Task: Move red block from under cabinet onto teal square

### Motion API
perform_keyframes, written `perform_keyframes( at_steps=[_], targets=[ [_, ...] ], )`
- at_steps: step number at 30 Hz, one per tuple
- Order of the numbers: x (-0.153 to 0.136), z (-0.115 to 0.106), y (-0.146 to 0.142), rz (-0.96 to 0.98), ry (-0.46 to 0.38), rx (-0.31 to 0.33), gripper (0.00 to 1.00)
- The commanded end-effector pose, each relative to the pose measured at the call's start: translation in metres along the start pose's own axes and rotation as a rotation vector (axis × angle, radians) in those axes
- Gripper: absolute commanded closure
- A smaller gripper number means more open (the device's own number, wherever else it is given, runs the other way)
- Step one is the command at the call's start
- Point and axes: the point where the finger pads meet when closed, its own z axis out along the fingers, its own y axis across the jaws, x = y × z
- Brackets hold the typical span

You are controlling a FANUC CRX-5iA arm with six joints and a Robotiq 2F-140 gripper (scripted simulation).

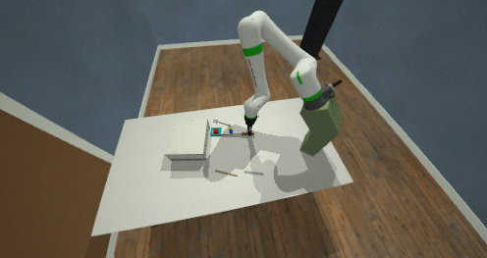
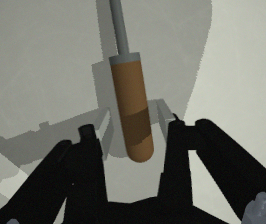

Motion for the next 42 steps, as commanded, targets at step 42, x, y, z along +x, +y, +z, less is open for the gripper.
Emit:
perform_keyframes(
  at_steps=[42],
  targets=[
    [0.0,-0.083,0.0,0.0,0.0,0.0,0.67]
  ],
)
